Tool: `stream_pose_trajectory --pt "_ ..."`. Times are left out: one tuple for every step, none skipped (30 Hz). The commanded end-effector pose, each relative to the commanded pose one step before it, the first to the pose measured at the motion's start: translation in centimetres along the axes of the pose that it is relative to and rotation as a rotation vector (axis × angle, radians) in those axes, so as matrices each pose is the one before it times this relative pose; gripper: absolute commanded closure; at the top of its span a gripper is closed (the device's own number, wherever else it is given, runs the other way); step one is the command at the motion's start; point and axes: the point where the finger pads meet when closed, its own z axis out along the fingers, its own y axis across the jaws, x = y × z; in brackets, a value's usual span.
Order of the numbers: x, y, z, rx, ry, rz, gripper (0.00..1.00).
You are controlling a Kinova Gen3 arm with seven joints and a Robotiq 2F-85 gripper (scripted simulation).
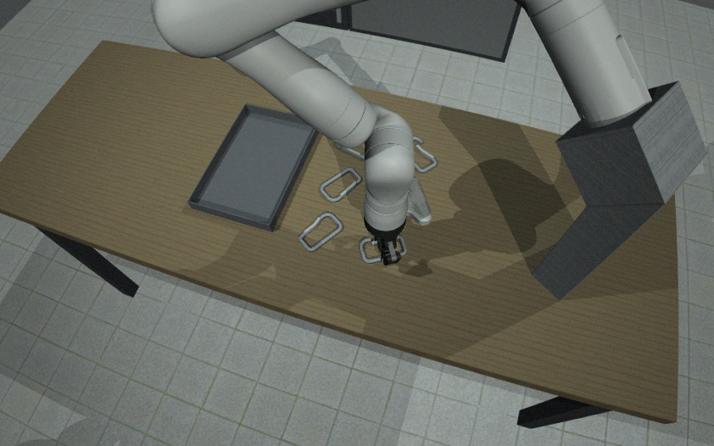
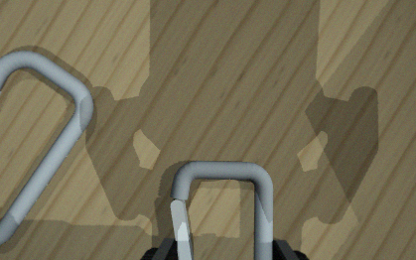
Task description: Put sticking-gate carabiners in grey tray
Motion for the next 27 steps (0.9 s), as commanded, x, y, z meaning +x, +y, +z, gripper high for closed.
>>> stream_pose_trajectory --pt "-0.041 0.030 -0.012 -0.00053 -0.00077 -0.00006 0.47" --pt "0.001 -0.002 -0.026 -0.00002 -0.00001 -0.00006 0.47" --pt "0.000 0.000 0.000 0.00000 0.00000 0.00000 0.47" --pt "0.000 0.000 0.000 0.00000 0.00000 0.00000 0.47" --pt "0.000 0.000 0.000 0.00000 0.00000 0.00000 0.47" --pt "0.000 0.000 0.000 0.00000 0.00000 0.00000 0.47" --pt "0.000 0.000 0.000 0.00000 0.00000 0.00000 0.47" --pt "0.000 0.000 0.000 0.00000 0.00000 0.00000 0.47" --pt "0.000 0.000 0.000 0.00000 0.00000 0.00000 0.47" --pt "0.000 0.000 0.000 0.00000 0.00000 0.00000 0.47" --pt "0.000 0.000 0.000 0.00000 0.00000 0.00000 0.47" --pt "0.000 0.000 0.000 0.00000 0.00000 0.00000 0.47" --pt "0.000 0.000 0.000 0.00000 0.00000 0.00000 0.47" --pt "0.000 0.000 0.000 0.00000 0.00000 0.00000 0.47" --pt "0.000 0.000 0.000 0.00000 0.00000 0.00000 0.47" --pt "0.000 0.000 0.000 0.00000 0.00000 0.00000 0.47" --pt "0.000 0.000 0.000 0.00000 0.00000 0.00000 0.47" --pt "0.000 0.000 0.000 0.00000 0.00000 0.00000 0.47" --pt "0.000 -0.002 -0.002 0.00003 0.00000 0.00001 0.49" --pt "0.000 0.000 0.000 0.00000 0.00000 0.00000 0.49" --pt "0.000 0.000 0.000 0.00000 0.00000 0.00000 0.49" --pt "0.000 0.000 0.000 0.00000 0.00000 0.00000 0.49" --pt "0.000 0.000 0.000 0.00000 0.00000 0.00000 0.49" --pt "0.000 0.000 0.000 0.00000 0.00000 0.00000 0.49" --pt "0.000 0.000 0.000 0.00000 0.00000 0.00000 0.49" --pt "0.000 0.000 0.000 0.00000 0.00000 0.00000 0.49" --pt "0.000 0.000 0.000 0.00000 0.00000 0.00000 0.49"
